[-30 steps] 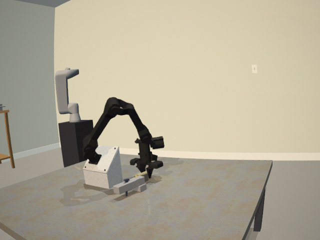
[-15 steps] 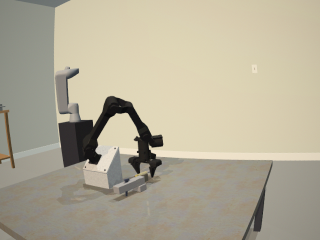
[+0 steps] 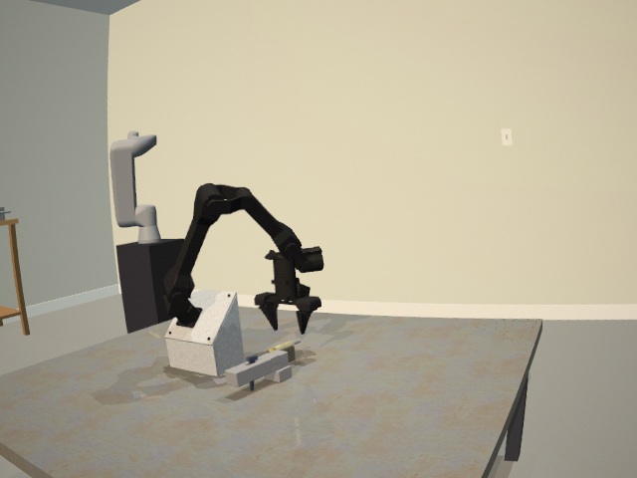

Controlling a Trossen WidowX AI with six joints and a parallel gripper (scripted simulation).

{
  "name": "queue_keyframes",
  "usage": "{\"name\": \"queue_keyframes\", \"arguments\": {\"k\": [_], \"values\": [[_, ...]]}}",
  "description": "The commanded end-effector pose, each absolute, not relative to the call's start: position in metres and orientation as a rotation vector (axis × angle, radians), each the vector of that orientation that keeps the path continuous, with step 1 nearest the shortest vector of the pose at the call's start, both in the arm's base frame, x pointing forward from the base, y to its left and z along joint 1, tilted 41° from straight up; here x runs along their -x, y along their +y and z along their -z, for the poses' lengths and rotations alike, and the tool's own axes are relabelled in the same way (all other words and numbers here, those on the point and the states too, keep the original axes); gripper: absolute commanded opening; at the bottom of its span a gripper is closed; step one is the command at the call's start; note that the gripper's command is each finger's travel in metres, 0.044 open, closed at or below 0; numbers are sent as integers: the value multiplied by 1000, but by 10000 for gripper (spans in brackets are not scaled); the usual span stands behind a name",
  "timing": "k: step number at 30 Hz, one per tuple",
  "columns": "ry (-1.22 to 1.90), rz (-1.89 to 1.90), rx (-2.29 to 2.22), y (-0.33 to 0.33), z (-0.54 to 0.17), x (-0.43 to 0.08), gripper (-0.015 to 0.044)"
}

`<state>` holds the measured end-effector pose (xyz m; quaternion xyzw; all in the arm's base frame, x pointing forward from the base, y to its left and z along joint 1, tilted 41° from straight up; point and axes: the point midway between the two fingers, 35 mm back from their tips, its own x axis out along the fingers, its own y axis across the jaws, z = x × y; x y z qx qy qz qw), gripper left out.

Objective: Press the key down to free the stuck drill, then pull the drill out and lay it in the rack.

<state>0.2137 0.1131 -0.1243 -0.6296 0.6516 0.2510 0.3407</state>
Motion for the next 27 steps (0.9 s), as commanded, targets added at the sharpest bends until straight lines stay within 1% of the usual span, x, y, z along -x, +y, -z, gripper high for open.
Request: {"name": "queue_keyframes", "arguments": {"k": [1,3,6,14,20,27], "values": [[1685,-651,1621,126,116,-218,440],[1688,-651,1634,119,121,-215,440],[1646,-620,1577,135,129,-212,440],[1445,-528,1175,238,169,-175,440],[1381,-532,822,316,192,-123,440],[1428,-563,455,383,208,-46,440]]}}
